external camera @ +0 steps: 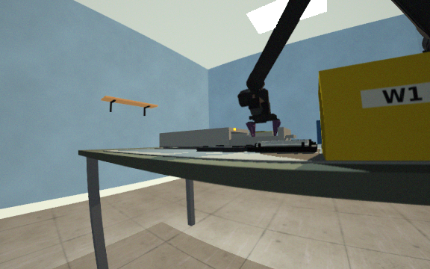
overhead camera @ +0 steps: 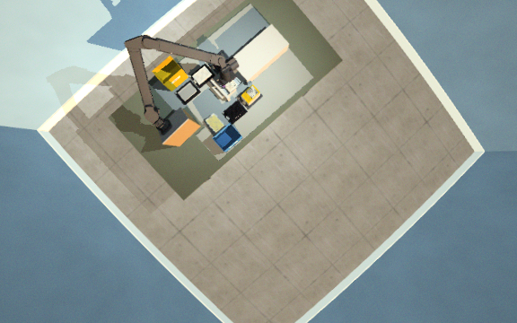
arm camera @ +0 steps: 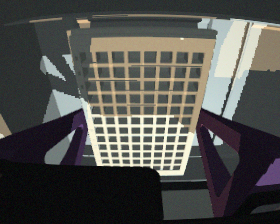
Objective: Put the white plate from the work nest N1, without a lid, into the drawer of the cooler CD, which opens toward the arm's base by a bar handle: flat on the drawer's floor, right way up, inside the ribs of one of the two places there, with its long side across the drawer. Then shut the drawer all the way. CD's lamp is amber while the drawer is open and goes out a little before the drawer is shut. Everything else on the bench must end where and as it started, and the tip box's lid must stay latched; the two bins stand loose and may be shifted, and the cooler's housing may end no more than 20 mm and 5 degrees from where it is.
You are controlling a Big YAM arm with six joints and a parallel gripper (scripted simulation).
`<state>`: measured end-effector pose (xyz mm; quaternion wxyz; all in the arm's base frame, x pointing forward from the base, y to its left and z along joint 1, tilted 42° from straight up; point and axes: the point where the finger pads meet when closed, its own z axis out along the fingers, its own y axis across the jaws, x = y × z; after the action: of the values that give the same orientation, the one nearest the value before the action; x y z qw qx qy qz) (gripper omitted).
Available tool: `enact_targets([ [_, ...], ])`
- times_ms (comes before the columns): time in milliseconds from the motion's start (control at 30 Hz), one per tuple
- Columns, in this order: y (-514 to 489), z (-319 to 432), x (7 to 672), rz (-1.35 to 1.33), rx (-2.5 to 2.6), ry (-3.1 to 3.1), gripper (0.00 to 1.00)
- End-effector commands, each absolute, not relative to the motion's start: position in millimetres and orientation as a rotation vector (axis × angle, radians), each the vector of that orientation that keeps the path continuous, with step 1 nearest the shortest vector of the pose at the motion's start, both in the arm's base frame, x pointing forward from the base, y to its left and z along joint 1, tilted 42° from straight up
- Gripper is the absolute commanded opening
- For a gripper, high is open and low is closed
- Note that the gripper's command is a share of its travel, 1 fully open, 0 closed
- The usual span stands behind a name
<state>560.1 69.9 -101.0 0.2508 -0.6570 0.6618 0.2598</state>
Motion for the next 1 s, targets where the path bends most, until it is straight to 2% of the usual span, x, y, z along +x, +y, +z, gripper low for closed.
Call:
enact_targets([
  [0,64.0,-88.5,573.3,0.67,-1.776,1.789,0.0],
  [967,79.1,-106.7,562.1,0.704,-1.782,1.797,0.0],
])
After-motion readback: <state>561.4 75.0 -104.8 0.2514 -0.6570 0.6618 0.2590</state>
